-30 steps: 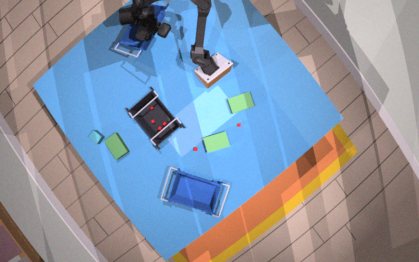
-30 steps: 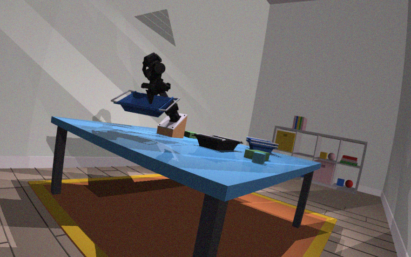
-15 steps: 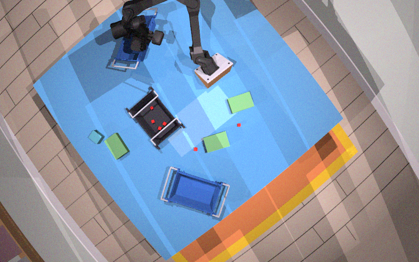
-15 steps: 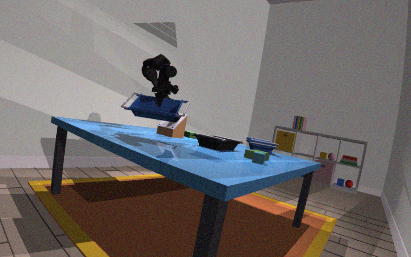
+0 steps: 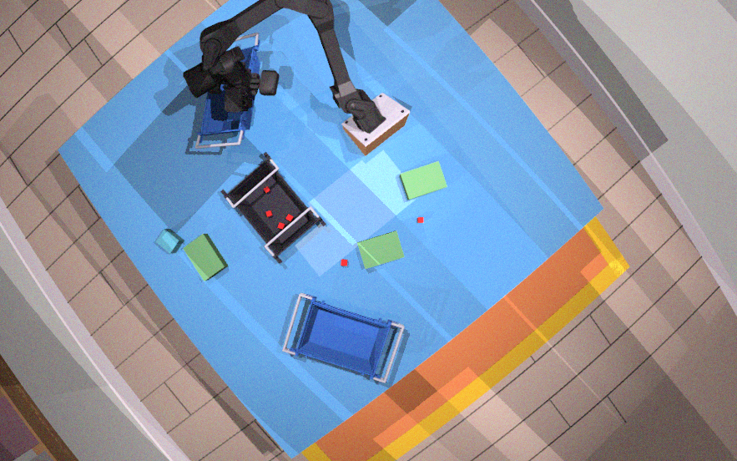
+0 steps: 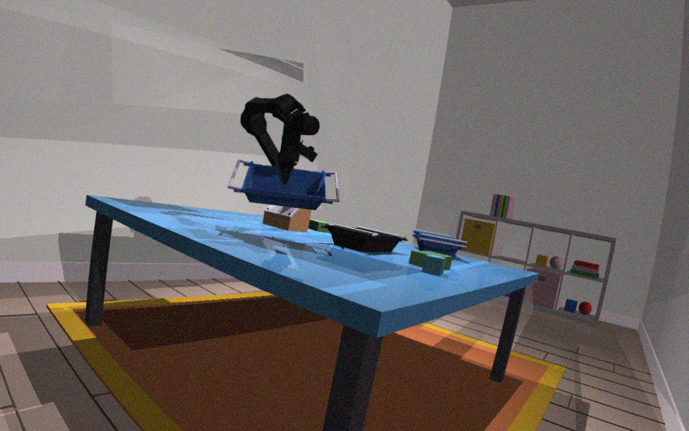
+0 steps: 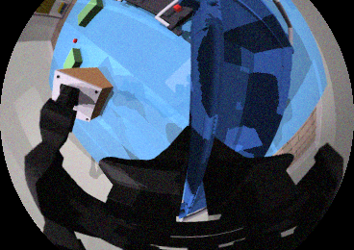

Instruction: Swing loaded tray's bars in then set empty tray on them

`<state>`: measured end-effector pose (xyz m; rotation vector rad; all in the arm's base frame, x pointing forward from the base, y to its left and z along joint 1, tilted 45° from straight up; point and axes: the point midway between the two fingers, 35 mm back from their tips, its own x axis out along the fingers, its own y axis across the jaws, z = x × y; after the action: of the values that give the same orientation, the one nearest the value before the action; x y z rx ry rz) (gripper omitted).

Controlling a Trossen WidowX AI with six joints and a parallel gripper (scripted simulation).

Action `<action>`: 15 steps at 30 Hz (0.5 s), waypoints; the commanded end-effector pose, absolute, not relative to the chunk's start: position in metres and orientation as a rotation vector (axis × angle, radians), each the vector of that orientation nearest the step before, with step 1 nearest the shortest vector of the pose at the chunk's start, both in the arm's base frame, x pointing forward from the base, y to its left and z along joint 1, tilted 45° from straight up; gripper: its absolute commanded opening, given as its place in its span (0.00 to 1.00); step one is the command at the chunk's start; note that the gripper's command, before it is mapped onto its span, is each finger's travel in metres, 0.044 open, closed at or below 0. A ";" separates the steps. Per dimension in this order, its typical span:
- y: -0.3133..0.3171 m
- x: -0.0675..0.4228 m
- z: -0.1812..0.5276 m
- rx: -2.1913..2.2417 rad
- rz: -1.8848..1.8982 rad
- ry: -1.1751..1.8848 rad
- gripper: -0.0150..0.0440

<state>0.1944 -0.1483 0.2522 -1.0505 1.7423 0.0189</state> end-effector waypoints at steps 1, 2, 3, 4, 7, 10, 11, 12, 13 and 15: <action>-0.140 0.213 0.250 -1.092 0.053 1.724 0.25; -0.139 0.216 0.248 -1.100 0.065 1.726 0.25; -0.137 0.220 0.246 -1.108 0.076 1.728 0.25; -0.135 0.223 0.244 -1.116 0.088 1.729 0.25; -0.130 0.233 0.238 -1.140 0.123 1.735 0.25; -0.124 0.243 0.231 -1.164 0.158 1.740 0.25; -0.121 0.246 0.229 -1.173 0.169 1.742 0.25; -0.119 0.249 0.227 -1.181 0.181 1.744 0.25; -0.117 0.252 0.225 -1.189 0.192 1.746 0.25; -0.112 0.258 0.220 -1.206 0.215 1.749 0.25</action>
<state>0.2443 -0.1228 0.2222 -1.1697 1.7725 0.1920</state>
